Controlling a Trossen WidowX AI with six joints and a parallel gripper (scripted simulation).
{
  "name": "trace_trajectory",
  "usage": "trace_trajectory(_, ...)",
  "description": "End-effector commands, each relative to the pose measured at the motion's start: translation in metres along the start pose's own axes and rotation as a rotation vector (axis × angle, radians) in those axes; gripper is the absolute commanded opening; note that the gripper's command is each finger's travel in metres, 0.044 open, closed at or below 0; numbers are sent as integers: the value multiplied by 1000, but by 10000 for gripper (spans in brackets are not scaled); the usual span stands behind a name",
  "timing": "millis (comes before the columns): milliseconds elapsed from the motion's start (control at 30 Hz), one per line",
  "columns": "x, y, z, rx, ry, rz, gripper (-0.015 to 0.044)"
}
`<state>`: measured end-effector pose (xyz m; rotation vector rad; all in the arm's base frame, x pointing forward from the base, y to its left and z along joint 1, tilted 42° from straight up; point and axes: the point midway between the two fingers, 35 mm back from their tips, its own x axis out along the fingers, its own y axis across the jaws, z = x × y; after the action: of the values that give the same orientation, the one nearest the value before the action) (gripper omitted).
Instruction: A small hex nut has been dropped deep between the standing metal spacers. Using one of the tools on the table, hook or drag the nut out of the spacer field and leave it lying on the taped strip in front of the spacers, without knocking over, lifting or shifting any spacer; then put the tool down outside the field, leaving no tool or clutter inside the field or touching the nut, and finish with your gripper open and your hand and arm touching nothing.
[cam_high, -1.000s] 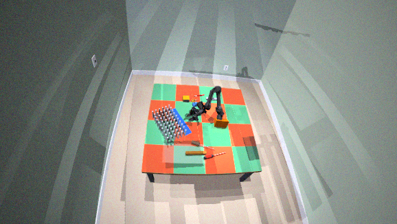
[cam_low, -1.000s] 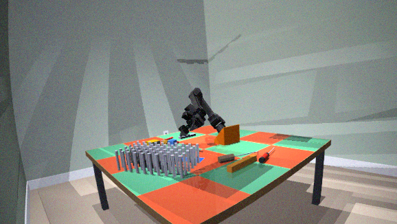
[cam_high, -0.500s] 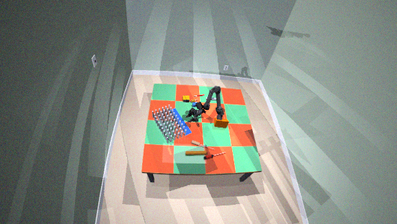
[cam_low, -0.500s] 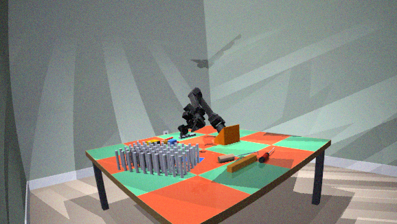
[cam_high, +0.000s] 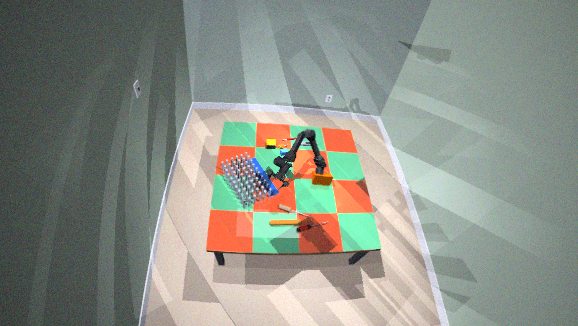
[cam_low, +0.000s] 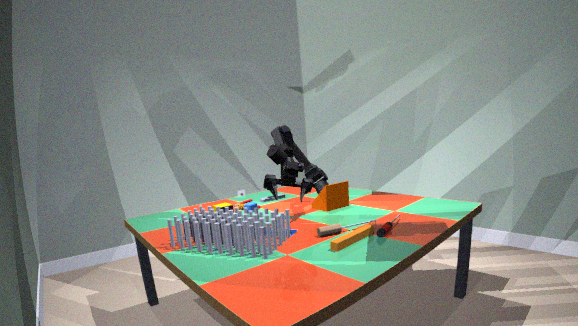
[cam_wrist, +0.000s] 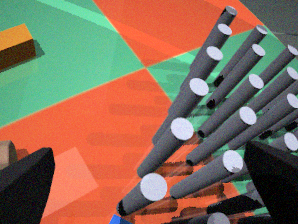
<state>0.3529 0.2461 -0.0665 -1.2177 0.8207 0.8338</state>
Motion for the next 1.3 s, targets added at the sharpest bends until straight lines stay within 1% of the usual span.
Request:
trace_trajectory(0, 20, 46, 33, -551, 77, 279, 440)
trace_trajectory(200, 21, 87, 48, -1006, 86, 547, 440)
trace_trajectory(367, 10, 120, 54, -1362, 44, 793, 440)
trace_trajectory(433, 6, 128, 55, -1449, 25, 861, 440)
trace_trajectory(967, 5, 129, 55, -1459, 23, 870, 440)
trace_trajectory(1033, 13, 130, 48, -1460, 23, 869, 440)
trace_trajectory(1100, 33, 132, 28, -1460, 24, 869, 440)
trace_trajectory(1167, 46, 134, 14, -1460, 25, 869, 440)
trace_trajectory(1267, 48, 134, 12, -1460, 26, 869, 440)
